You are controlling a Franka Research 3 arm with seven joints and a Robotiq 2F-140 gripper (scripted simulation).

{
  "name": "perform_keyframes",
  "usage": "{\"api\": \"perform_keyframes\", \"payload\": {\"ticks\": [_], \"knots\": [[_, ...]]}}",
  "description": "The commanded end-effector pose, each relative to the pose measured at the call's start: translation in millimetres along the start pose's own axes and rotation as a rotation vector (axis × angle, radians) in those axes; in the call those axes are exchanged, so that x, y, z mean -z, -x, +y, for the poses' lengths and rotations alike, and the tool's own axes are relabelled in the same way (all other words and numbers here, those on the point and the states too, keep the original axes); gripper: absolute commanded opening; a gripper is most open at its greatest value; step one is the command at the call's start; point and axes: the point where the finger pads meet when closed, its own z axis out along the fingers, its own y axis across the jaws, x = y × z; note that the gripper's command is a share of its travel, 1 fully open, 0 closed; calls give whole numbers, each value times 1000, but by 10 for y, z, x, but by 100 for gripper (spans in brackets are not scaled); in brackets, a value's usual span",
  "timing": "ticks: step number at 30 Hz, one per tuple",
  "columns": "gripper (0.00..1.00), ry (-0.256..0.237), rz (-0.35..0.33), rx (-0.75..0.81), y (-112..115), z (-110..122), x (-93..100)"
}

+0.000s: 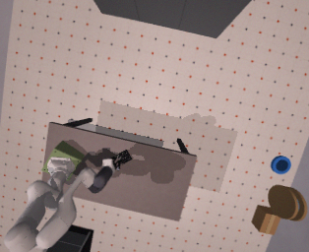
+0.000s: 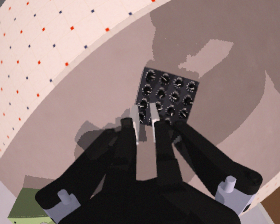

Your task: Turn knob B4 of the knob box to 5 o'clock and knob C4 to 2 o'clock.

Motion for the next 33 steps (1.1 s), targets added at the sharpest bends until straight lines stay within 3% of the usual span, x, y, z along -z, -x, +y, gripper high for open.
{"api": "perform_keyframes", "payload": {"ticks": [1, 33], "knots": [[12, -22, -3, 155, 12, -3, 4], [12, -22, 3, 607, 11, -5, 32]]}}
